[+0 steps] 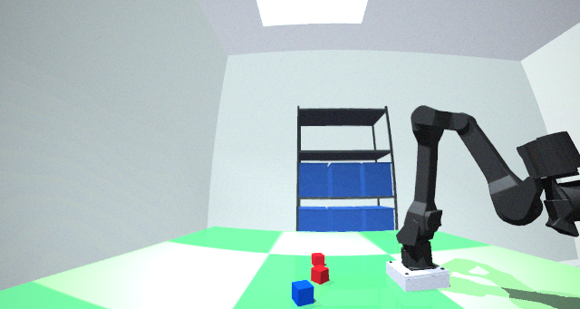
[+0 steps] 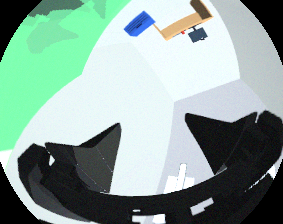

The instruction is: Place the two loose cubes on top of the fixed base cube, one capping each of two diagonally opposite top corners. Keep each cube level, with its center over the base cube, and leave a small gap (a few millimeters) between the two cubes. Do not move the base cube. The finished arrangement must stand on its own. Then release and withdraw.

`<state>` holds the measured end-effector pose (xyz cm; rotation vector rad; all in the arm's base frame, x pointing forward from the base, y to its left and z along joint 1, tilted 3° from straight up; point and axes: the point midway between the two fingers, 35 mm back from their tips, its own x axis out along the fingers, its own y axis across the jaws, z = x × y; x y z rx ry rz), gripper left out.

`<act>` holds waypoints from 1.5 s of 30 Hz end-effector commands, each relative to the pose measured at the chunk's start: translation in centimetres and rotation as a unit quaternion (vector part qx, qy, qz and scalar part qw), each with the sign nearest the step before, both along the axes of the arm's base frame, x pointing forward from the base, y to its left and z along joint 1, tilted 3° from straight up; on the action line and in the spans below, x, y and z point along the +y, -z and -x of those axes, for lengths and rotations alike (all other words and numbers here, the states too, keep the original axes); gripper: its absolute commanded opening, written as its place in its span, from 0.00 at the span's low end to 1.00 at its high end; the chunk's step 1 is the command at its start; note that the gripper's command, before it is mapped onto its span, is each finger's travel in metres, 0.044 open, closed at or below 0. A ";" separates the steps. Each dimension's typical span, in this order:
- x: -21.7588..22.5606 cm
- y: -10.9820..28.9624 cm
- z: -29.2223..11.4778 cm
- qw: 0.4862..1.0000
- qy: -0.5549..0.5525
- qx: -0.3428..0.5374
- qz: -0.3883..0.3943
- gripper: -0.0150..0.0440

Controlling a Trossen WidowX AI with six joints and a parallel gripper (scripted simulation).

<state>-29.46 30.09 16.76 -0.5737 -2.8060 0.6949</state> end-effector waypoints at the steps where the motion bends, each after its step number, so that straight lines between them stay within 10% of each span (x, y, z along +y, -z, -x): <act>1: 0.2 0.0 -0.1 1.000 0.003 0.000 0.003 0.89; 5: 3.1 0.1 -3.1 0.997 0.054 0.013 0.053 0.71; 22: 12.6 2.6 -18.6 0.904 0.294 0.081 0.299 0.70; 45: 10.2 5.4 -42.2 0.587 0.561 0.286 0.509 0.70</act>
